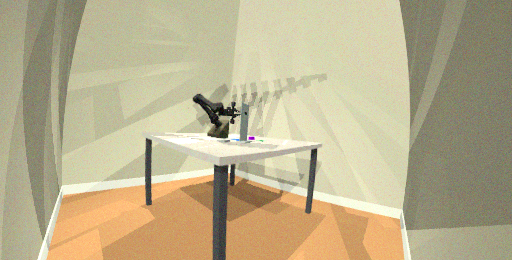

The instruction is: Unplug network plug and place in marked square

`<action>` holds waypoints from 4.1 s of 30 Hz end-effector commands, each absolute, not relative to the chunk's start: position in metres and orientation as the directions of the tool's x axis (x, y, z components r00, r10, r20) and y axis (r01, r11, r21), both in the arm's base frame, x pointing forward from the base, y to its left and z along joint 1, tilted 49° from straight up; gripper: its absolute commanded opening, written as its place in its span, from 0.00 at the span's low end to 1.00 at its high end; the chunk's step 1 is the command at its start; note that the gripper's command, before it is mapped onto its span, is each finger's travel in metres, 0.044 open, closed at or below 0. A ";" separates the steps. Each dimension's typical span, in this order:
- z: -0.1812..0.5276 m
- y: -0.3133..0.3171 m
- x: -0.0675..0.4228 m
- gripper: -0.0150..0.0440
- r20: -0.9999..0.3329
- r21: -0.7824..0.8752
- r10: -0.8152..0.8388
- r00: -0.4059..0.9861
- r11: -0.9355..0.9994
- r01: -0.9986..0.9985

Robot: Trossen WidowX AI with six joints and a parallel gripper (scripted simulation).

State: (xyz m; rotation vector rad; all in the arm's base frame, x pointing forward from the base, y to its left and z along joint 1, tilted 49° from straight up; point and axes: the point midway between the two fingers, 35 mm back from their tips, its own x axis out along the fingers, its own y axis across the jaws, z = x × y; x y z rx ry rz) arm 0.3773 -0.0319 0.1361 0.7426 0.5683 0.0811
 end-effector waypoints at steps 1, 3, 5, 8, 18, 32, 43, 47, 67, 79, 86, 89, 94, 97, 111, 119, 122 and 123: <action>0.137 -0.032 0.374 0.25 -0.462 0.661 0.265 0.846 0.740 0.129; 0.137 -0.032 0.373 0.25 -0.462 0.661 0.265 0.846 0.740 0.129; 0.138 -0.033 0.372 0.25 -0.462 0.661 0.265 0.846 0.740 0.129; 0.138 -0.033 0.371 0.25 -0.462 0.661 0.265 0.846 0.740 0.129; 0.139 -0.033 0.365 0.25 -0.462 0.661 0.265 0.846 0.740 0.129; 0.141 -0.033 0.358 0.25 -0.463 0.661 0.265 0.846 0.740 0.129; 0.142 -0.033 0.353 0.25 -0.463 0.660 0.265 0.846 0.740 0.129; 0.142 -0.033 0.350 0.25 -0.463 0.660 0.265 0.846 0.740 0.129; 0.144 -0.033 0.340 0.25 -0.463 0.660 0.265 0.846 0.740 0.130; 0.145 -0.033 0.334 0.25 -0.464 0.660 0.265 0.845 0.740 0.130; 0.146 -0.033 0.331 0.25 -0.464 0.660 0.265 0.845 0.740 0.130; 0.146 -0.033 0.329 0.25 -0.464 0.660 0.265 0.845 0.740 0.130; 0.146 -0.033 0.327 0.25 -0.464 0.660 0.265 0.845 0.740 0.130; 0.146 -0.033 0.326 0.25 -0.464 0.660 0.265 0.845 0.740 0.130; 0.148 -0.032 0.319 0.25 -0.464 0.660 0.265 0.845 0.740 0.130; 0.148 -0.032 0.315 0.25 -0.464 0.660 0.265 0.845 0.740 0.131; 0.149 -0.032 0.313 0.25 -0.464 0.660 0.265 0.845 0.740 0.131; 0.149 -0.032 0.313 0.25 -0.464 0.660 0.265 0.845 0.740 0.131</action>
